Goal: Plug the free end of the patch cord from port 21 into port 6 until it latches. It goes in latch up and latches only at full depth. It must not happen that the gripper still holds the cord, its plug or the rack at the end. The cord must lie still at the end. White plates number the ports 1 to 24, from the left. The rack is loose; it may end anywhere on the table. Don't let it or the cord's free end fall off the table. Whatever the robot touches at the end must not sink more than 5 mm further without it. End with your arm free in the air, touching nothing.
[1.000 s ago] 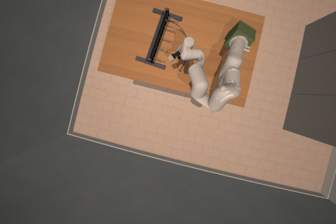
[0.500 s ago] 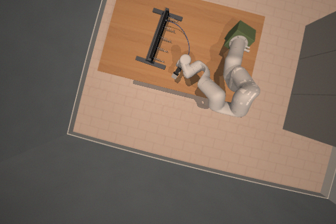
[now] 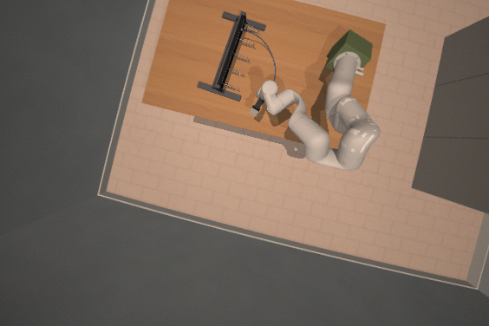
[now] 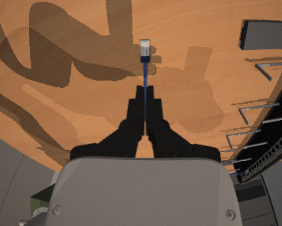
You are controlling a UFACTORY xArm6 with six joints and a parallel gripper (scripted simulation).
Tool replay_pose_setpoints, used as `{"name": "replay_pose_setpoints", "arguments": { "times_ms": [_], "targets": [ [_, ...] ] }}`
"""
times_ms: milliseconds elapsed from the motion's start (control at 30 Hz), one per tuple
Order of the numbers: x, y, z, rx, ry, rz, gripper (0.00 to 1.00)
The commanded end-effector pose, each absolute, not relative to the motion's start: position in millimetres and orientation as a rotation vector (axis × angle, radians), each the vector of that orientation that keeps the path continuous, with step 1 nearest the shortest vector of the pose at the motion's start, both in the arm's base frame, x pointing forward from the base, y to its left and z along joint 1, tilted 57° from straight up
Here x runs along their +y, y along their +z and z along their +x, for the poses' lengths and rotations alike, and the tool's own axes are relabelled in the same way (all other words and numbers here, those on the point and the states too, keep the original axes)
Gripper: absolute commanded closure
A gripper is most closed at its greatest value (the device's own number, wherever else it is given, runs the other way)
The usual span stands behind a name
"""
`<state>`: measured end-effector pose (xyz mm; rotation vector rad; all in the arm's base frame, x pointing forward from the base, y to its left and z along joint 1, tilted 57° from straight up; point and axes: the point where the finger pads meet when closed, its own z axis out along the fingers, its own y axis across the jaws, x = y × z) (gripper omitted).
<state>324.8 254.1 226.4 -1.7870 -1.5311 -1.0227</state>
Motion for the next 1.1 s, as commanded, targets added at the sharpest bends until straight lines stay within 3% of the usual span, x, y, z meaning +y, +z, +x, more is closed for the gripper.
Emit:
{"name": "replay_pose_setpoints", "arguments": {
  "times_ms": [0, 1067],
  "targets": [
    [254.0, 227.2, 325.3, -1.531, -1.025, -1.787, 1.00],
    [257.9, 228.9, 325.0, -1.526, -1.010, -1.792, 1.00]
  ]
}}
